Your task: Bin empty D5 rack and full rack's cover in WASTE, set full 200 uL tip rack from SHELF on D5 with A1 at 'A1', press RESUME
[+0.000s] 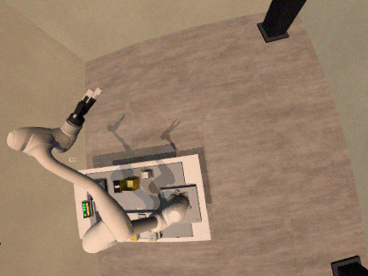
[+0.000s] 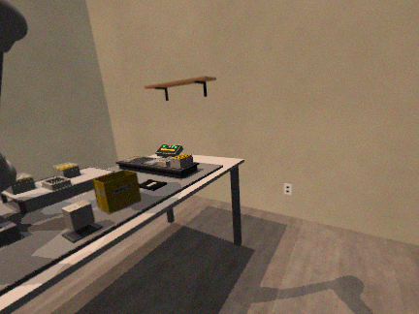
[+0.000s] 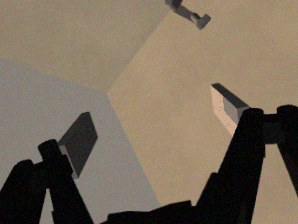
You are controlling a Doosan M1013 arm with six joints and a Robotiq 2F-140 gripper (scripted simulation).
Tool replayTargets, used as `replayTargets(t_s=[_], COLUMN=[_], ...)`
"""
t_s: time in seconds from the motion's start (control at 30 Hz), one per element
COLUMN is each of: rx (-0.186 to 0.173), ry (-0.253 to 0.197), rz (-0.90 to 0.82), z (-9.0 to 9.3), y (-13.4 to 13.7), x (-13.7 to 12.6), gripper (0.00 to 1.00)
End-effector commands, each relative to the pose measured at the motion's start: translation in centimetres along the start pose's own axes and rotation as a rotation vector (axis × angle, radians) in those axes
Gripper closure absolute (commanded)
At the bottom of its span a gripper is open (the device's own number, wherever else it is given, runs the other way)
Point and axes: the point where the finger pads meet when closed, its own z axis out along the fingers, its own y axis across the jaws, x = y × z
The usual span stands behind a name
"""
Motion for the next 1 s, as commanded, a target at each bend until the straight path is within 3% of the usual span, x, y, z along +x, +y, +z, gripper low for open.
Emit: replayTargets(t_s=[0.0,0.27,0.33,0.83,0.9,0.97], rx=[-0.007,-0.023,-0.023,-0.055,-0.055,-0.059], ry=[0.055,0.19,0.19,0.442,0.442,0.476], rz=[0.035,0.12,0.12,0.279,0.279,0.3], z=[-1.4,-5.0,-5.0,-11.7,-11.7,-12.6], y=[0.2,0.7,0.7,1.7,1.7,1.9], x=[0.7,2.4,2.4,5.6,5.6,6.0], gripper=[0.23,0.23,0.23,0.23,0.23,0.23])
